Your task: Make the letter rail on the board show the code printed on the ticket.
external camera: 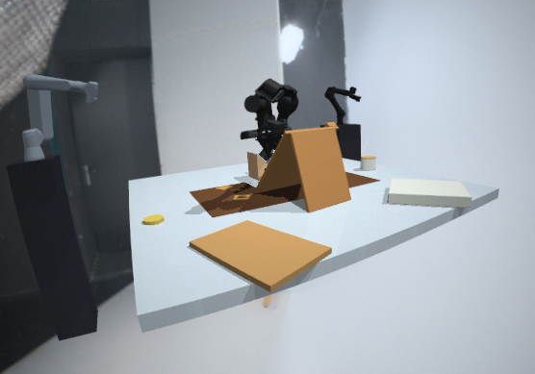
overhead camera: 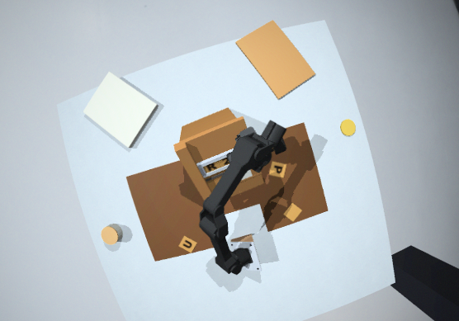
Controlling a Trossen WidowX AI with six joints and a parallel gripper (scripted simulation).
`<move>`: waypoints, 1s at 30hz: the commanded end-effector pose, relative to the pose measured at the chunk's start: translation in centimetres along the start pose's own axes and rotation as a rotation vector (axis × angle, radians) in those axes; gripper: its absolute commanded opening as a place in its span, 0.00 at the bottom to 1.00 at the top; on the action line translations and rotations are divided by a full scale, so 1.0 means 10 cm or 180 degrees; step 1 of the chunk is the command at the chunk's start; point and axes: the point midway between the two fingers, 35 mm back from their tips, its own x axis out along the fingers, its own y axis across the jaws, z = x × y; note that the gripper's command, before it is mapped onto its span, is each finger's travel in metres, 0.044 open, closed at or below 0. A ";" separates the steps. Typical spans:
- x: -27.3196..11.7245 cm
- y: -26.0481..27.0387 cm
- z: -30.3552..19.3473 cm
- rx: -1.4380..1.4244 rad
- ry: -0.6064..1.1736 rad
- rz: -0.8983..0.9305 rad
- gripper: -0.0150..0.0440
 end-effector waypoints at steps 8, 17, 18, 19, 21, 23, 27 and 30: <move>0.02 -0.01 0.04 0.0002 -0.0024 -0.0008 0.25; 0.01 0.01 0.02 0.0003 -0.0023 -0.0008 0.25; 0.01 0.01 0.02 0.0003 -0.0023 -0.0008 0.25; 0.01 0.02 0.02 0.0003 -0.0023 -0.0008 0.25; 0.01 0.02 0.02 0.0003 -0.0023 -0.0008 0.25; 0.01 0.03 0.01 0.0003 -0.0023 -0.0008 0.25; 0.00 0.05 0.01 0.0003 -0.0023 -0.0007 0.25; 0.00 0.06 0.01 0.0003 -0.0023 -0.0007 0.25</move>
